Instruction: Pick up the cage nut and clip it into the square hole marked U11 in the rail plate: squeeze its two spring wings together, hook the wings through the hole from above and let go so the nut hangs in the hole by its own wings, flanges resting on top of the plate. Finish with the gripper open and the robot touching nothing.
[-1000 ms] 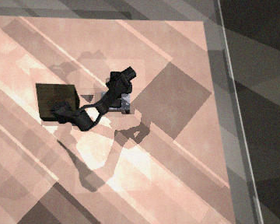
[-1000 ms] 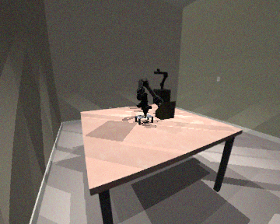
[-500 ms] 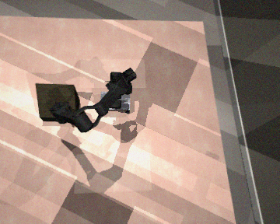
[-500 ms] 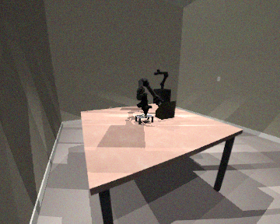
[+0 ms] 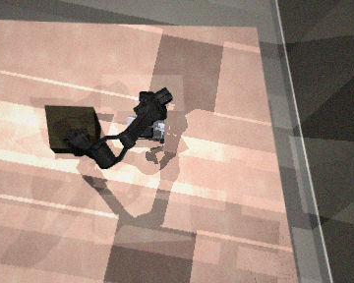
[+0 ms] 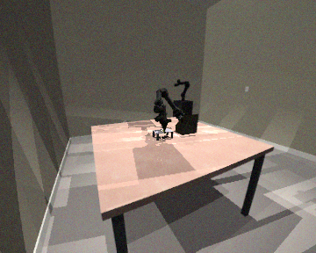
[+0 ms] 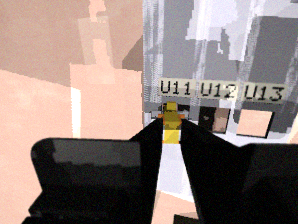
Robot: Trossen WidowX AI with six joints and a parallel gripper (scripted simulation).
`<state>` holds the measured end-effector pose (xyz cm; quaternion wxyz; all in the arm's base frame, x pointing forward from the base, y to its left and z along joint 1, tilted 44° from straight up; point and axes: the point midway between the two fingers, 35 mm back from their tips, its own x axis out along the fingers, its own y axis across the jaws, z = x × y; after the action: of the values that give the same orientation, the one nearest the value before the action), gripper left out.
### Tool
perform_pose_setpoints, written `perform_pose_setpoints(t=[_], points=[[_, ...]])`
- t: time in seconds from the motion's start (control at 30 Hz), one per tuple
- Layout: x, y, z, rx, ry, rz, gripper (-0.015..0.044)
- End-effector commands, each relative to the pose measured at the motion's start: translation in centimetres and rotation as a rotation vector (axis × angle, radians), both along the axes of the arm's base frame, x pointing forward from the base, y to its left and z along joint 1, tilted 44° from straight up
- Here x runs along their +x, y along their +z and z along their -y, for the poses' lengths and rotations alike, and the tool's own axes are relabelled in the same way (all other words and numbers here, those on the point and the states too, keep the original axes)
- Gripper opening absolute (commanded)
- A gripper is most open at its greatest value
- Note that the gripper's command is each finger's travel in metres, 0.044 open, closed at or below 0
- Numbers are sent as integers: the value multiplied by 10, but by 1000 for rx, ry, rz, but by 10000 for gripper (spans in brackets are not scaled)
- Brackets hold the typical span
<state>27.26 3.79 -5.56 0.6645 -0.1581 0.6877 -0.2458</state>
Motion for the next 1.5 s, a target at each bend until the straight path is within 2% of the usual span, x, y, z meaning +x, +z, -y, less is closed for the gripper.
perform_pose_setpoints(t=[0.0, 1.47], points=[[0, 0, 0, 14, 2, -1, 32], [-1, 1, 3, 75, 3, 6, 32]])
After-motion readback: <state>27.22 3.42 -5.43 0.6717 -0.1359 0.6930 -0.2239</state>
